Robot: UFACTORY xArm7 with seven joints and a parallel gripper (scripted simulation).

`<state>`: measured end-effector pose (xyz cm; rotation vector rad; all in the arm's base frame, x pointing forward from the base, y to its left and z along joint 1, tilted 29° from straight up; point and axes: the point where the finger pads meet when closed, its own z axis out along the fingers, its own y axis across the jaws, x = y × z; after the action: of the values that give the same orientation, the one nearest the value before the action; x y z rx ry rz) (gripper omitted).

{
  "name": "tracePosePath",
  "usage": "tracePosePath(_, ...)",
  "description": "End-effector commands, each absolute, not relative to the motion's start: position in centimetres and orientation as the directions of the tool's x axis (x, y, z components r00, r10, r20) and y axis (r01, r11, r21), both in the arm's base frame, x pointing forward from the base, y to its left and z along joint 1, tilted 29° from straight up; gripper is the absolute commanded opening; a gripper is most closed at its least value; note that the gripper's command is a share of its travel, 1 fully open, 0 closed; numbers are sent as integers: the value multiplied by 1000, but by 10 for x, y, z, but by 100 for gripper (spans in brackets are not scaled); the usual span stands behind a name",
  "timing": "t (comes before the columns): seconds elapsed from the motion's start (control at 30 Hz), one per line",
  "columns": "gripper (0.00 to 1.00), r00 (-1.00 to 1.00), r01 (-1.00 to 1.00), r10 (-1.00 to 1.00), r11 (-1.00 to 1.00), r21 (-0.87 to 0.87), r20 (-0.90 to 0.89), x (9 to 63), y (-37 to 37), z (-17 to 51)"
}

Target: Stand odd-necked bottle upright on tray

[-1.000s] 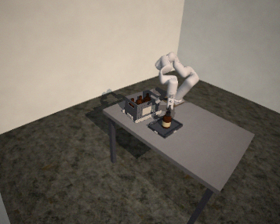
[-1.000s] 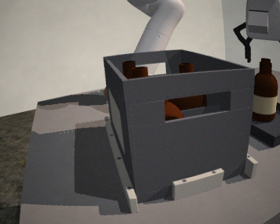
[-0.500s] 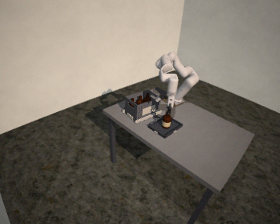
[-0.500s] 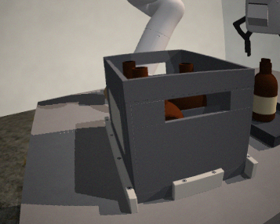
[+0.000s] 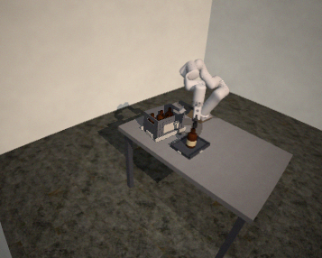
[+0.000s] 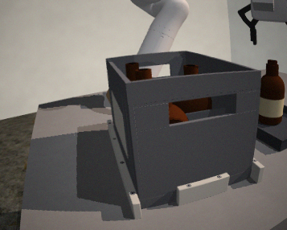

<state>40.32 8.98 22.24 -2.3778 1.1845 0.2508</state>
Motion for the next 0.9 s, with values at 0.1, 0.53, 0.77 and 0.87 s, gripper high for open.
tracePosePath(0.1,100,610,-791,-706,-516,-330,-359,403,84,234)
tracePosePath(0.53,100,610,-791,-706,-516,-330,-359,402,72,254)
tracePosePath(0.77,100,610,-791,-706,-516,-330,-359,402,71,257)
tracePosePath(0.87,100,610,-791,-706,-516,-330,-359,402,71,257)
